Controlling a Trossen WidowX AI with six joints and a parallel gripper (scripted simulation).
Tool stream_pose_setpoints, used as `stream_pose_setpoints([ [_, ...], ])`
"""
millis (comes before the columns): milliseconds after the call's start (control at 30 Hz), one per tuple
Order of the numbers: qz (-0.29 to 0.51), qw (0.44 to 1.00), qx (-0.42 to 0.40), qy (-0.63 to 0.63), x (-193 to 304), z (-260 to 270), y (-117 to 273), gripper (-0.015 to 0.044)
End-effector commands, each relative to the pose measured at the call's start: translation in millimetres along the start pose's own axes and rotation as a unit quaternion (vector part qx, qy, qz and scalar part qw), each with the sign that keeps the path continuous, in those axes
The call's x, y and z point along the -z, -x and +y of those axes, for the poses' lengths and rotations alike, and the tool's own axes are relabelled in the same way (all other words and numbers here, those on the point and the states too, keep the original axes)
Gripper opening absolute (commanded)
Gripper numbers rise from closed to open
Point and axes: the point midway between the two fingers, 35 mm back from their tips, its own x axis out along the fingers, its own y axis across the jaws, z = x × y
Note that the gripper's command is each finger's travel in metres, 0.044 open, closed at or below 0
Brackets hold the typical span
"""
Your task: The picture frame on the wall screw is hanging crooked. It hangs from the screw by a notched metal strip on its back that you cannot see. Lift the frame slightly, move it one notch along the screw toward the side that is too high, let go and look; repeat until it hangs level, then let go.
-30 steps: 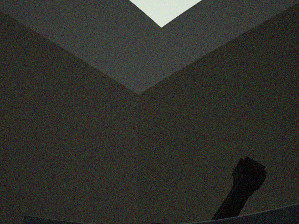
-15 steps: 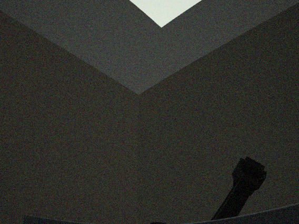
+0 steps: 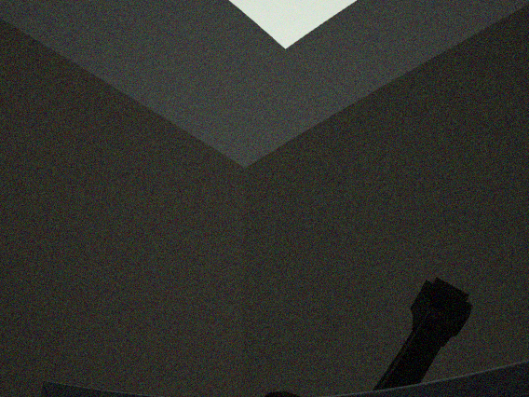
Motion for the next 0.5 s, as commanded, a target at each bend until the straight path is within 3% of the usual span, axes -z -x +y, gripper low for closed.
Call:
stream_pose_setpoints([
  [0, -0.005, 1.000, -0.007, -0.003, -2.2, 3.3, -0.8, 0.0000],
  [467, -0.005, 1.000, -0.007, -0.003, -3.5, 3.3, -0.8, 0.0000],
])
